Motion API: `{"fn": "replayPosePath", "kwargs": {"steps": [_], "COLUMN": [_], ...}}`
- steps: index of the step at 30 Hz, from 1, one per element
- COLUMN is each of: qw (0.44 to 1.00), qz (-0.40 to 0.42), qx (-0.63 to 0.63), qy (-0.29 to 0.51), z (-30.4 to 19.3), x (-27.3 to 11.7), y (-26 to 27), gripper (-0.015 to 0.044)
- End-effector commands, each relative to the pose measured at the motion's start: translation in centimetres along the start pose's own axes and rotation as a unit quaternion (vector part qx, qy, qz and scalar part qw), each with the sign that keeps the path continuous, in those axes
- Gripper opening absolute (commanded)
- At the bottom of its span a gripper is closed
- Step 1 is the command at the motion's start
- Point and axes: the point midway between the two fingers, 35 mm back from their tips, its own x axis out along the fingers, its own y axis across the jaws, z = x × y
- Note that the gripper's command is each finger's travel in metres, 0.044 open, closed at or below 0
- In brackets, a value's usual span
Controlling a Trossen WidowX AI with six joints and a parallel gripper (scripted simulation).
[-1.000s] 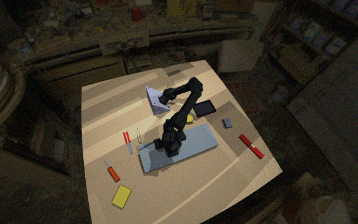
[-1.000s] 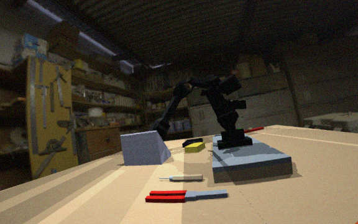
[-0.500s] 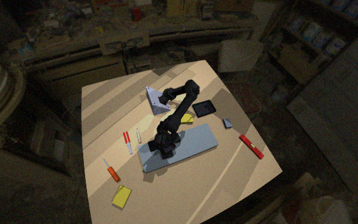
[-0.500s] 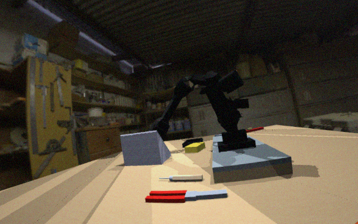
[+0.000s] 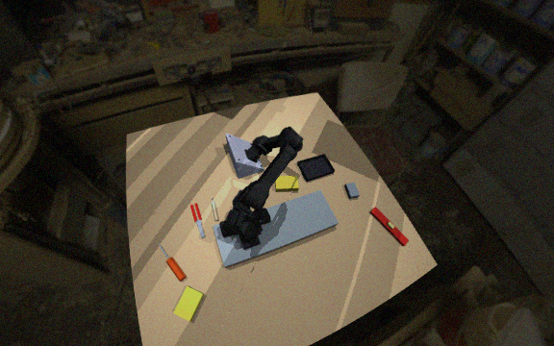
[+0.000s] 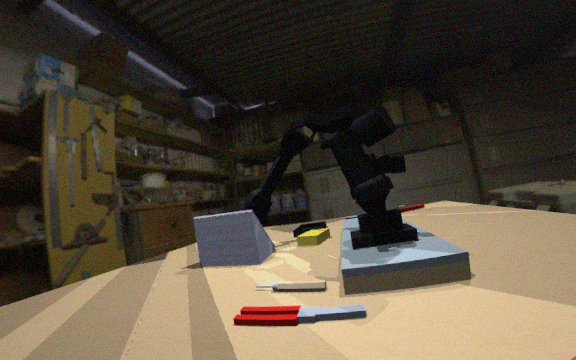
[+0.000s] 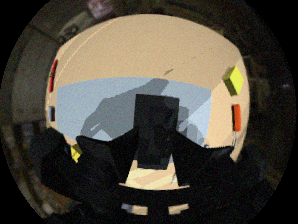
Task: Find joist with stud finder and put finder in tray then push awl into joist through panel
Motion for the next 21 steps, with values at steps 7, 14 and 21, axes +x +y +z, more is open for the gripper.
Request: {"fn": "replayPosePath", "kwargs": {"steps": [7,14,21], "qw": [1.0,1.0,1.0], "qz": [-0.002,-0.002,-0.003], "qx": [0.0,0.0,0.0], "qy": [0.001,0.001,0.001], "z": [0.0,0.0,0.0], "x": [0.0,0.0,-0.1], "y": [-2.5,-4.1,-5.8], "gripper": [0.0,0.0,0.0]}}
